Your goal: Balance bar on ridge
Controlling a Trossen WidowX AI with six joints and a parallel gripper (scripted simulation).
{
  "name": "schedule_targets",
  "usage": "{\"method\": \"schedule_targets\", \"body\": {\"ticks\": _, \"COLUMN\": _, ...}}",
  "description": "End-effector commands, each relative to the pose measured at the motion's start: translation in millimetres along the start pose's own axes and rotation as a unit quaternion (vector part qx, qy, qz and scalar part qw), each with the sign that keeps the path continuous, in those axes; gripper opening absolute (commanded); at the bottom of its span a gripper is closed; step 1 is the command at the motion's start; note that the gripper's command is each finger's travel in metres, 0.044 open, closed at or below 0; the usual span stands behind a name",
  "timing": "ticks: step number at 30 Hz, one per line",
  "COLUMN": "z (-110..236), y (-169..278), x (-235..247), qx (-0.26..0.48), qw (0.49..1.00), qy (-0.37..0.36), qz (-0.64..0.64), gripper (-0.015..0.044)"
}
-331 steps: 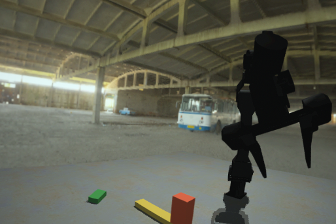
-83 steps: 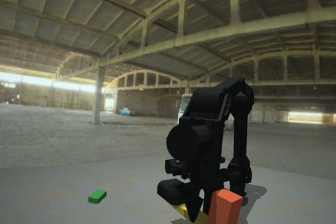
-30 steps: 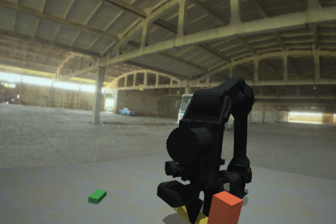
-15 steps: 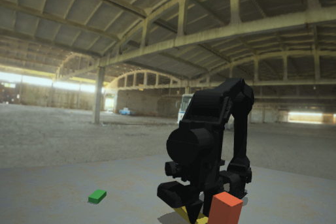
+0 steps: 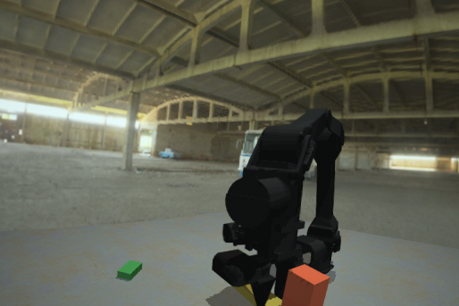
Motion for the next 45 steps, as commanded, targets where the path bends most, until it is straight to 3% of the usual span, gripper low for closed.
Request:
{"method": "schedule_targets", "body": {"ticks": 1, "z": -0.8, "y": 0.0, "x": 0.1, "qx": 0.000, "qw": 1.000, "qy": -0.001, "qz": -0.002, "gripper": 0.0000}}
{"method": "schedule_targets", "body": {"ticks": 45, "z": -4.5, "y": -0.5, "x": -0.4, "qx": 0.000, "qw": 1.000, "qy": -0.001, "qz": -0.002, "gripper": 0.0000}}
Point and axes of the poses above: the point midway between the two fingers, 35 mm back from their tips, its own z axis back along the fingers, its own x axis across the jaws, y = z × x, the point moved 9 cm from there along z, back along the fingers, and after that the axes turned 3 degrees about -z, right-handed, at the moved point
